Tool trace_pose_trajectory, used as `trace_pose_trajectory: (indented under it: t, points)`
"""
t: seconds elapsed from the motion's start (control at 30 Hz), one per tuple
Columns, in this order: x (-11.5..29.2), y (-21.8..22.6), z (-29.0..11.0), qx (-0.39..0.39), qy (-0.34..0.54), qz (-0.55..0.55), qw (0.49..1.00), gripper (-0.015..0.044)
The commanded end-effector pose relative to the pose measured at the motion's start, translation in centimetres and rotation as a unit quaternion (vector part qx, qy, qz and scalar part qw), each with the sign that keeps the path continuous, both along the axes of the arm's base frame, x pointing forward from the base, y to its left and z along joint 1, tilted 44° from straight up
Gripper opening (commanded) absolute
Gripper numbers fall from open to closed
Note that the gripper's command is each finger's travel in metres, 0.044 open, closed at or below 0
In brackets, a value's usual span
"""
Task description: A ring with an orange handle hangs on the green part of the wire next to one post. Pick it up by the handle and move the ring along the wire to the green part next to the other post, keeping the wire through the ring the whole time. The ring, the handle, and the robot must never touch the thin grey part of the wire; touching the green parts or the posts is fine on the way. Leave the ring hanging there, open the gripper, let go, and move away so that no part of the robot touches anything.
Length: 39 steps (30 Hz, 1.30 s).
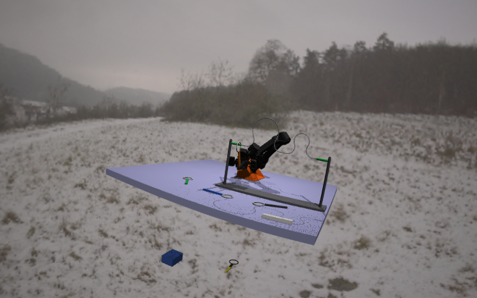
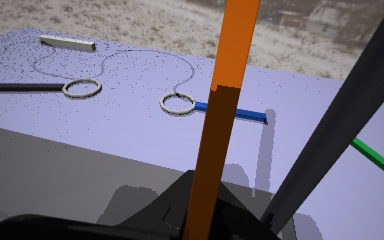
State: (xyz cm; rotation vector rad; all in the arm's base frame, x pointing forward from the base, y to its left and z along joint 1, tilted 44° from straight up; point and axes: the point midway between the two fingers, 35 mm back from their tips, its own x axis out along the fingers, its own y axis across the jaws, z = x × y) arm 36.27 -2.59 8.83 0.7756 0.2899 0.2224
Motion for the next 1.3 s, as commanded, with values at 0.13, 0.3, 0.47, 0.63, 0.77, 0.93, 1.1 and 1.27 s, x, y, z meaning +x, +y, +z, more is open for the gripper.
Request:
trace_pose_trajectory:
  t: [0.13,0.3,0.47,0.63,0.77,0.93,1.1,1.27]
  points:
    - [0.0,0.3,-0.6,0.002,0.003,-0.004,1.000,-0.0150]
    - [0.0,0.3,-0.6,0.002,0.003,-0.004,1.000,-0.0150]
    - [0.0,0.3,-0.6,0.002,0.003,-0.004,1.000,-0.0150]
    - [0.0,0.3,-0.6,0.002,0.003,-0.004,1.000,-0.0150]
    - [0.0,0.3,-0.6,0.000,0.002,-0.001,1.000,-0.0097]
    - [0.0,0.3,-0.6,0.000,0.002,-0.001,1.000,0.0034]
    - [-0.2,0.3,-0.5,0.000,0.002,-0.001,1.000,0.0160]
    - [-1.6,-0.3,-0.2,0.000,0.003,-0.002,1.000,0.0160]
